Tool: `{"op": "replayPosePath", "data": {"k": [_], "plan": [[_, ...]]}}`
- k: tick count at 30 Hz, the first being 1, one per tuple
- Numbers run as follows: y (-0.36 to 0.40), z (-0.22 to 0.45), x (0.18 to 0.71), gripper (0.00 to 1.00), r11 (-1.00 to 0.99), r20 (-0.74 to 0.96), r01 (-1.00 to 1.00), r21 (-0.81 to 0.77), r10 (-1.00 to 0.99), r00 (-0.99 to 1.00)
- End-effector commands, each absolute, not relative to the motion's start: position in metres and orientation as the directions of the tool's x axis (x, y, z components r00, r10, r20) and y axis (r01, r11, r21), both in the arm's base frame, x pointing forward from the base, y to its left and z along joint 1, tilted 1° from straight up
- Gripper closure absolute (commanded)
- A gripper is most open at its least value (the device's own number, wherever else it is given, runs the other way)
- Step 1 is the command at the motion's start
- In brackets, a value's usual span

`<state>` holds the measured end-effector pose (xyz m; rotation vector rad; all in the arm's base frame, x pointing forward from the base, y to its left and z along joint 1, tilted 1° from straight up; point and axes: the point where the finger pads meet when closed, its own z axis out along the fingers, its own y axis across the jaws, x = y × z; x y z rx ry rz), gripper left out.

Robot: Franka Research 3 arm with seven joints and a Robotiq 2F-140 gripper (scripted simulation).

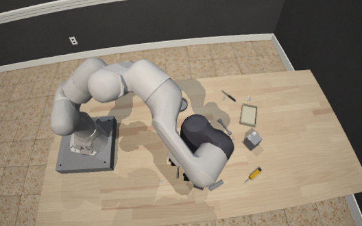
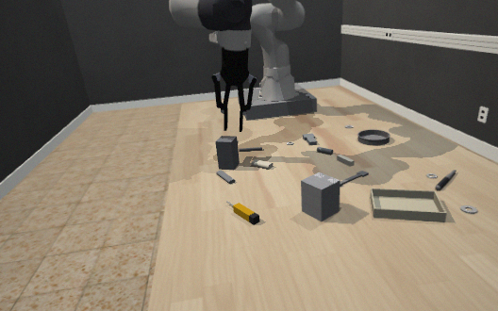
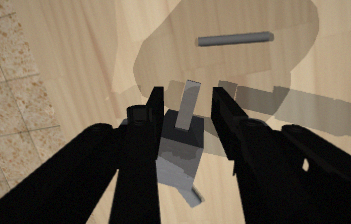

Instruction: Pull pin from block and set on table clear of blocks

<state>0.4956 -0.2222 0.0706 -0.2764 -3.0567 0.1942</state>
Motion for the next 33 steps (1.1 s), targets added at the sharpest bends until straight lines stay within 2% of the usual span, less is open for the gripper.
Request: {"op": "replayPosePath", "data": {"k": [1,33], "plan": [[-0.215,0.068,0.487,0.66,0.975,0.082,0.193,-0.112,0.203,-0.976],[-0.171,0.059,0.443,0.66,0.976,0.243,0.215,-0.018,0.213,-0.946]]}}
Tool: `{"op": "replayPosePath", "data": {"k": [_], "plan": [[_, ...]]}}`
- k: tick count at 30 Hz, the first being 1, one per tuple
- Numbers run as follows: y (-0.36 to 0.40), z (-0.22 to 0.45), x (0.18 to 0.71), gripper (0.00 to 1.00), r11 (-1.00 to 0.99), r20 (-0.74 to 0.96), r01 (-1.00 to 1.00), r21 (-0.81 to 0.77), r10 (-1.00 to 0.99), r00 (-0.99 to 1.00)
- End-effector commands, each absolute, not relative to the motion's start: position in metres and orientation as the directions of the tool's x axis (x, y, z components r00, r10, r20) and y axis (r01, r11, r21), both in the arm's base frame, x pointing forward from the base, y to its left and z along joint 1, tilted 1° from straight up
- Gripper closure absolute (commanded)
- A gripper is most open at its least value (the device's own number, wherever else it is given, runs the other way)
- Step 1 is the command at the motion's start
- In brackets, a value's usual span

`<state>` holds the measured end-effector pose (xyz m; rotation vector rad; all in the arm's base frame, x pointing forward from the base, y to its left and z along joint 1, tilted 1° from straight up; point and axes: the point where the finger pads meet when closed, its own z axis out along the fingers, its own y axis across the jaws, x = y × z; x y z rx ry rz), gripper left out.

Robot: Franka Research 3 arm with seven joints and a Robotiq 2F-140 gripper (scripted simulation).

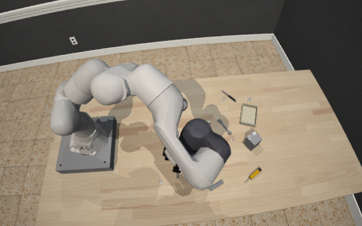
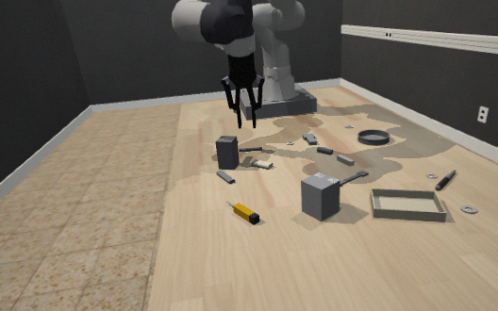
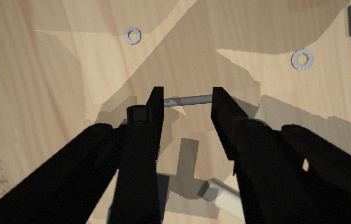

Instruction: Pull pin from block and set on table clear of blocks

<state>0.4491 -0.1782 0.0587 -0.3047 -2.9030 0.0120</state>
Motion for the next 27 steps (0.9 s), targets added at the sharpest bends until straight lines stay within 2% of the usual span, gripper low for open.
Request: {"op": "replayPosePath", "data": {"k": [1,27], "plan": [[-0.169,0.059,0.441,0.66,0.977,0.249,0.215,-0.015,0.212,-0.945],[-0.163,0.046,0.432,0.66,0.986,0.274,0.166,-0.037,0.169,-0.947]]}}
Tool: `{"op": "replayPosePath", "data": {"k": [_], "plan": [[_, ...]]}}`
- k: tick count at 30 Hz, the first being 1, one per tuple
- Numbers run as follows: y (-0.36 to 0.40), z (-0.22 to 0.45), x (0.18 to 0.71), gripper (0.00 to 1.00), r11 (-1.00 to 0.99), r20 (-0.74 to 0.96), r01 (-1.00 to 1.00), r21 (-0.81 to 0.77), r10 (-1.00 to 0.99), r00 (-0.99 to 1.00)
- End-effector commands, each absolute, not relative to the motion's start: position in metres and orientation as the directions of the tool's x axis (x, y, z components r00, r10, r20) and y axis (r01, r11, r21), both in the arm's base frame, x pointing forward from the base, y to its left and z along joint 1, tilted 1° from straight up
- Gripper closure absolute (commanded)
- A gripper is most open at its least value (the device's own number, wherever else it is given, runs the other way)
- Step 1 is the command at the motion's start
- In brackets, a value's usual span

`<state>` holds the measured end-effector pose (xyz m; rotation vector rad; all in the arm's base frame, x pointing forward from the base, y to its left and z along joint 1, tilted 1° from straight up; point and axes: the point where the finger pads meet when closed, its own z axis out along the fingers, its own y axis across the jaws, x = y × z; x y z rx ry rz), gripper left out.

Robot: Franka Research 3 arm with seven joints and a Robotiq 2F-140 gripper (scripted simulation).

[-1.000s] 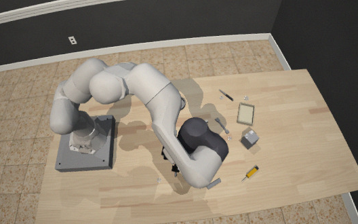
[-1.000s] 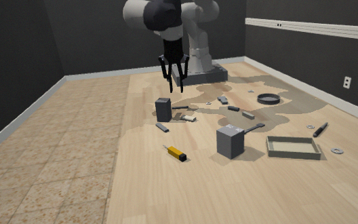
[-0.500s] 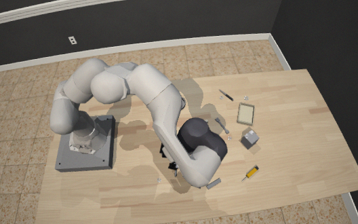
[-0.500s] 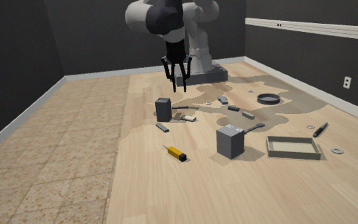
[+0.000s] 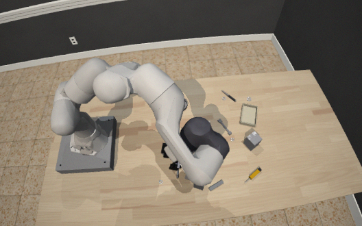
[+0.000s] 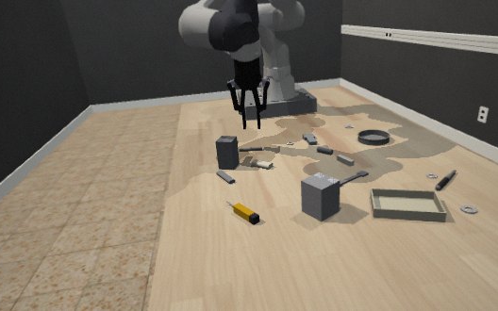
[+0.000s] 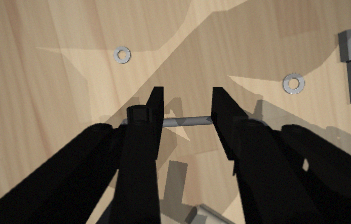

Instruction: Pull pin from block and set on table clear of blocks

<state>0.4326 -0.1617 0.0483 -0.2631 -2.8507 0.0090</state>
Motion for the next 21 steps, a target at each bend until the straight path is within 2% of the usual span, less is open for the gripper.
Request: {"op": "replayPosePath", "data": {"k": [1,21], "plan": [[-0.1624,0.0459,0.4316,0.66,0.986,0.275,0.163,-0.038,0.167,-0.947],[-0.1566,0.0407,0.4326,0.66,0.993,0.272,0.109,-0.054,0.119,-0.955]]}}
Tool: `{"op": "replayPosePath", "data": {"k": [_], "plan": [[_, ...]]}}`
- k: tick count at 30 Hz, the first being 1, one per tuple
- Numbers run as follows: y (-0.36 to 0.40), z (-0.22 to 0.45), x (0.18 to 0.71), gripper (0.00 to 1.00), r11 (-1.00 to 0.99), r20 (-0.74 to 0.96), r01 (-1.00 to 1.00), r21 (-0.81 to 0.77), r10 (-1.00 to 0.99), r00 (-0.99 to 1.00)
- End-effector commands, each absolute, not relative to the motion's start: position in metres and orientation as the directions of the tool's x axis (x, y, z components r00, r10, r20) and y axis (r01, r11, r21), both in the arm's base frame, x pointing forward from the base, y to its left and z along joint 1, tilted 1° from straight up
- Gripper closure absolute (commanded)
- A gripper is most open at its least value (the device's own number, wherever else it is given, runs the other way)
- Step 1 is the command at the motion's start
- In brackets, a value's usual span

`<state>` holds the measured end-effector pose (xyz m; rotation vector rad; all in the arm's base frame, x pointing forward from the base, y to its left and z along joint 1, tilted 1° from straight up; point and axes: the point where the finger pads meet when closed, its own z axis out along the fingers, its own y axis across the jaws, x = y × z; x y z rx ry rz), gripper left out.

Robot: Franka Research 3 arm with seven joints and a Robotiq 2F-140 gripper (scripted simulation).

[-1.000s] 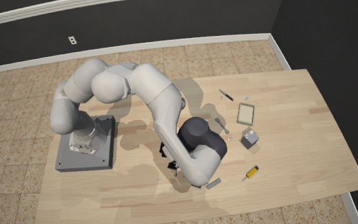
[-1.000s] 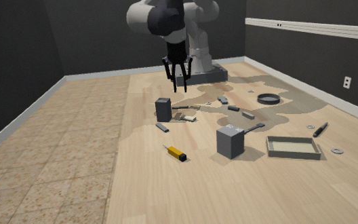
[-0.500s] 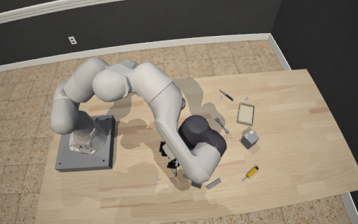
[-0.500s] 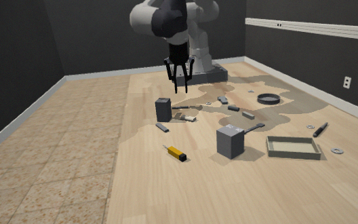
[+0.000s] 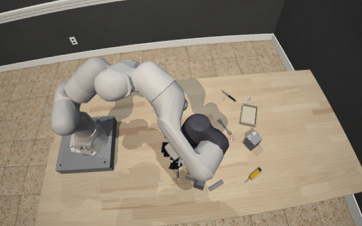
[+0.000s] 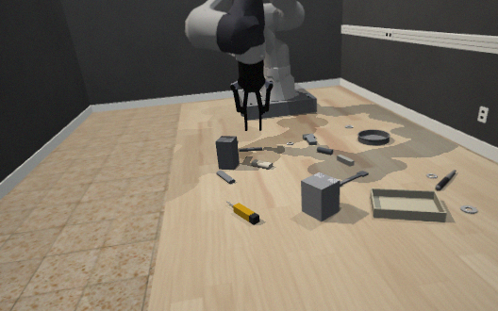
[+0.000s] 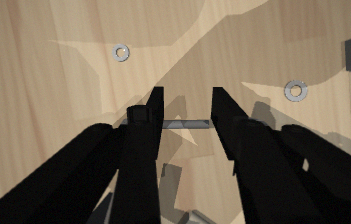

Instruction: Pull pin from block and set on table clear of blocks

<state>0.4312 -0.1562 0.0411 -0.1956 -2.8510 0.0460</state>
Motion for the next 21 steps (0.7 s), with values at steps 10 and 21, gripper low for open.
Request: {"op": "replayPosePath", "data": {"k": [10,21], "plan": [[-0.1539,0.0394,0.4348,0.66,0.995,0.266,0.082,-0.061,0.095,-0.959],[-0.152,0.0387,0.437,0.66,0.996,0.261,0.063,-0.066,0.078,-0.962]]}}
